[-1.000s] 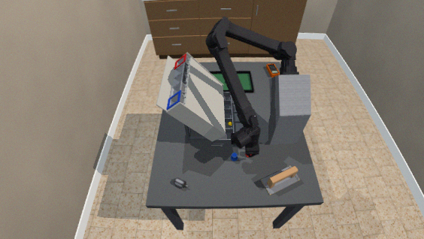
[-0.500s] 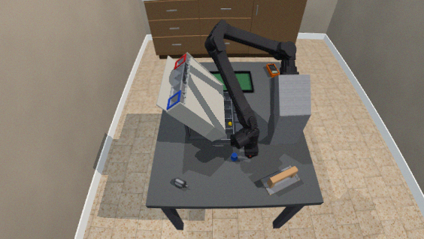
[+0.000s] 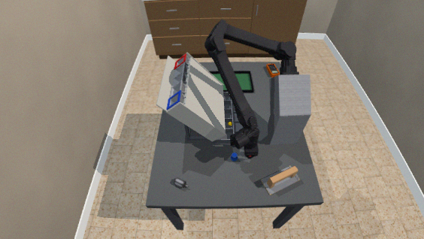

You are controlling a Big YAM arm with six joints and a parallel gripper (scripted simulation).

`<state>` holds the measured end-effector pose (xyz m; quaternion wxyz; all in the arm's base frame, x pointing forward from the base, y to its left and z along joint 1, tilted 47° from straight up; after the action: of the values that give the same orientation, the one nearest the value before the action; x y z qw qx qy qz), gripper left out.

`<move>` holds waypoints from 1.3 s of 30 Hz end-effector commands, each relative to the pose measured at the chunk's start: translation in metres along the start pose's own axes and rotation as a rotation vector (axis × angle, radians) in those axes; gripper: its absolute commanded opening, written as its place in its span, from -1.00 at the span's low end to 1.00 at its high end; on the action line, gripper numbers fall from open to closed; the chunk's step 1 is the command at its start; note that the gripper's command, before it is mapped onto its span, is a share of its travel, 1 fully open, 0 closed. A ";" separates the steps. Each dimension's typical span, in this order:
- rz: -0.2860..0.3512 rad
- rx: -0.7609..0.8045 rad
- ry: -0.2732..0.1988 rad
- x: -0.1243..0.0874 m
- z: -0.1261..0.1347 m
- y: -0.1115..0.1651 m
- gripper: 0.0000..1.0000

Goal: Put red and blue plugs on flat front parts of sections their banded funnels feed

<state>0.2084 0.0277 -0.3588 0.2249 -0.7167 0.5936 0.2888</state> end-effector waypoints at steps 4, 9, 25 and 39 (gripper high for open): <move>-0.023 0.011 -0.010 -0.003 0.002 -0.009 0.27; -0.023 0.011 -0.010 -0.003 0.002 -0.009 0.27; -0.023 0.011 -0.010 -0.003 0.002 -0.009 -1.00; -0.023 0.011 -0.010 -0.003 0.002 -0.009 -1.00</move>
<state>0.2085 0.0277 -0.3588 0.2249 -0.7168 0.5935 0.2887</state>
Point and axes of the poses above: the point where the finger pads meet when closed, its own x axis out along the fingers, its own z axis across the jaws, y = z × x, the point moved 5 cm from there along -x, back along the fingers, and after that the axes turned 3 degrees about -x, right-handed, at the moved point
